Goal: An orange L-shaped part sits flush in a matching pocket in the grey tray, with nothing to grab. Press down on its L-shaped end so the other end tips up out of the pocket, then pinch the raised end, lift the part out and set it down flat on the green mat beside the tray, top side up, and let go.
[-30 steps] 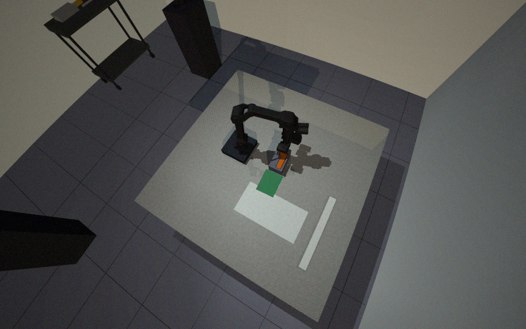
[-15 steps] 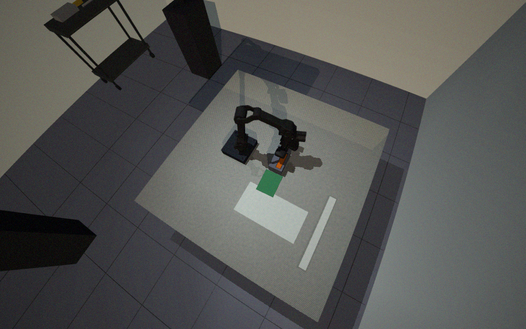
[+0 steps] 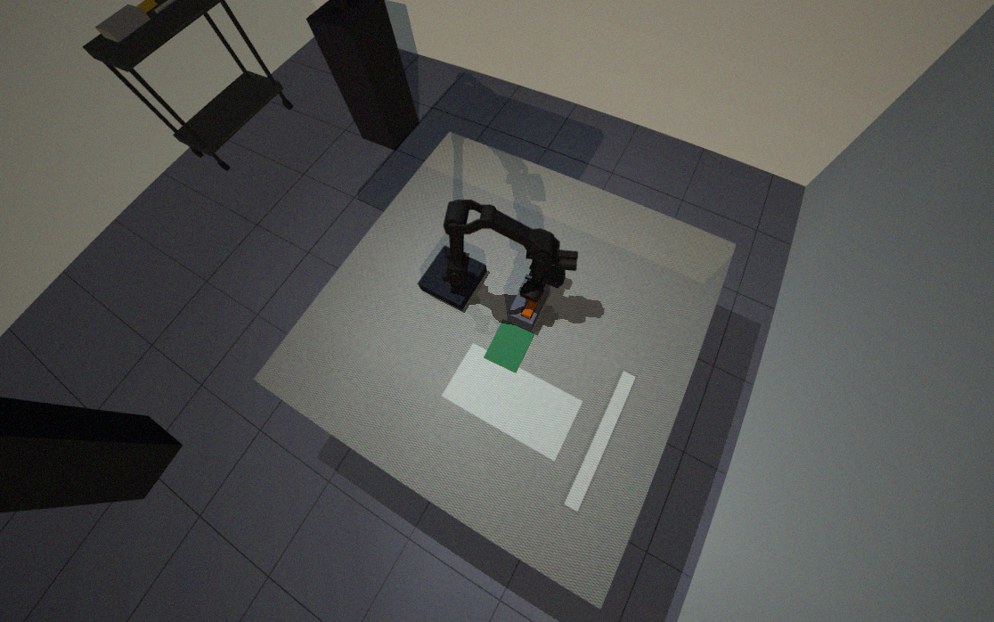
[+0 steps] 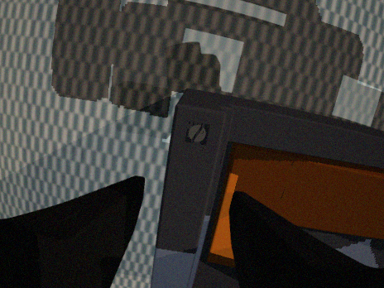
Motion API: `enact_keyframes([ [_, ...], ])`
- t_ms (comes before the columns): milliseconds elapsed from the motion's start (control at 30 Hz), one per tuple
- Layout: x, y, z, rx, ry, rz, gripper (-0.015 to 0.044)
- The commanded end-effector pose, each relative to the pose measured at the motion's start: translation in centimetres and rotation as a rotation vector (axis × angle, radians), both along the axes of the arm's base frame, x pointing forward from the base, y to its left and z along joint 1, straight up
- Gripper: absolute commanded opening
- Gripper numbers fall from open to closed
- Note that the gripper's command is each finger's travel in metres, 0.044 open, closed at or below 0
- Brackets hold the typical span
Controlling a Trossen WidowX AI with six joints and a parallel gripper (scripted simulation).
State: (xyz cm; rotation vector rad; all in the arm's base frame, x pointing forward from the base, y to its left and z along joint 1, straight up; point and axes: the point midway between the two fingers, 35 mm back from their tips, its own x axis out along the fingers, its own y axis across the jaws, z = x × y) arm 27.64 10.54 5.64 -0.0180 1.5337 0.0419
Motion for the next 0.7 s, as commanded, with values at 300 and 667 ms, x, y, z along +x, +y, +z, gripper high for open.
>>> enact_keyframes([
  [300, -0.1, -0.1, -2.2, -0.003, 0.004, -0.004, 0.018],
  [667, -0.1, -0.1, -2.3, -0.003, 0.004, -0.004, 0.018],
])
